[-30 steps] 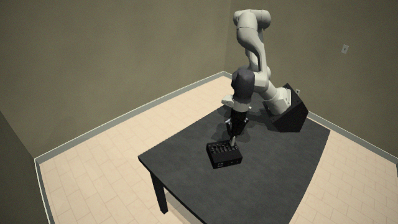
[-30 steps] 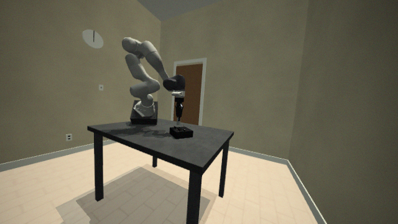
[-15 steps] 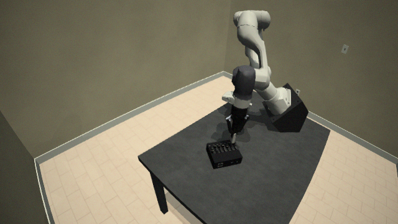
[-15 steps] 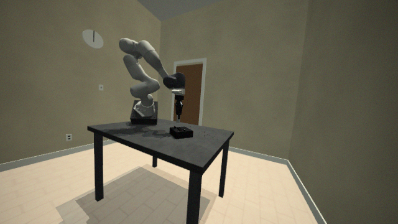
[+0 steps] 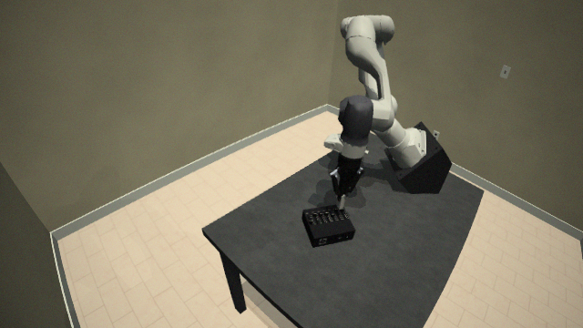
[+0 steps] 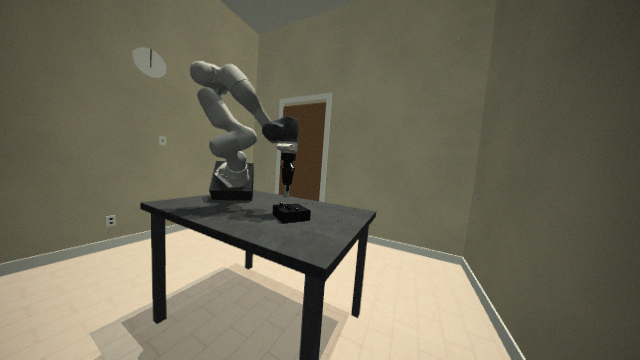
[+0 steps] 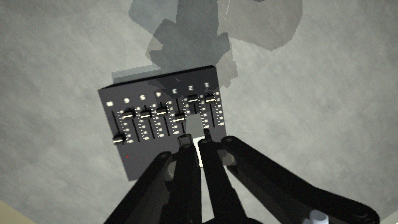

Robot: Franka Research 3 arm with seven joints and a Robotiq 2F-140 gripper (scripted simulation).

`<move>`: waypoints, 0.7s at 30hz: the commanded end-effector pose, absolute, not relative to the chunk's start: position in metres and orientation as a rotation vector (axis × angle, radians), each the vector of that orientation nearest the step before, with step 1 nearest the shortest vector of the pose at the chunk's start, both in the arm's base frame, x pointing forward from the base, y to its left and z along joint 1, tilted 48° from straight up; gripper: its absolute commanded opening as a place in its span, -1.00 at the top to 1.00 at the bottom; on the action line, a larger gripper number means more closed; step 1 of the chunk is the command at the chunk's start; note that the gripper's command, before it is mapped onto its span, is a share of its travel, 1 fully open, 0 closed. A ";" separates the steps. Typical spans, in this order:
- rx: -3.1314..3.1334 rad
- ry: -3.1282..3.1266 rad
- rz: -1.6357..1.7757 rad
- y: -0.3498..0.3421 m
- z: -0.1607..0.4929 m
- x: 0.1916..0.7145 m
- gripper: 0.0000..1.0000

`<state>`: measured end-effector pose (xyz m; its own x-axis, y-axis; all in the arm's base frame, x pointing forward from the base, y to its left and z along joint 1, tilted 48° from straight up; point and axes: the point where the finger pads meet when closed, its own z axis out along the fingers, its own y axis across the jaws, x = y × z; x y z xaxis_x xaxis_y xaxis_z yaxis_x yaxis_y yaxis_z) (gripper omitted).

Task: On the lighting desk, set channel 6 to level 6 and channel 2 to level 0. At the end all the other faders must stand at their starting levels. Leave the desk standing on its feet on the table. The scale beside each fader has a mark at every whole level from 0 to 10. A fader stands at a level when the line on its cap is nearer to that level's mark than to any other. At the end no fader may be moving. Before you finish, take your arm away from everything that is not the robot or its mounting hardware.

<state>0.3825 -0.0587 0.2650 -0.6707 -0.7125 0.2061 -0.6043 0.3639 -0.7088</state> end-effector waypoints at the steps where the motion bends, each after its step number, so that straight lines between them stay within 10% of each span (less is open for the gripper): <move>1: -1.494 2.404 -1.243 -0.062 0.269 0.383 1.00; 21: -2.276 1.995 -1.370 -0.097 0.309 0.400 1.00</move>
<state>0.3988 -0.0903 0.3042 -0.2779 -0.7788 0.5624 -0.8469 -0.0777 -0.5260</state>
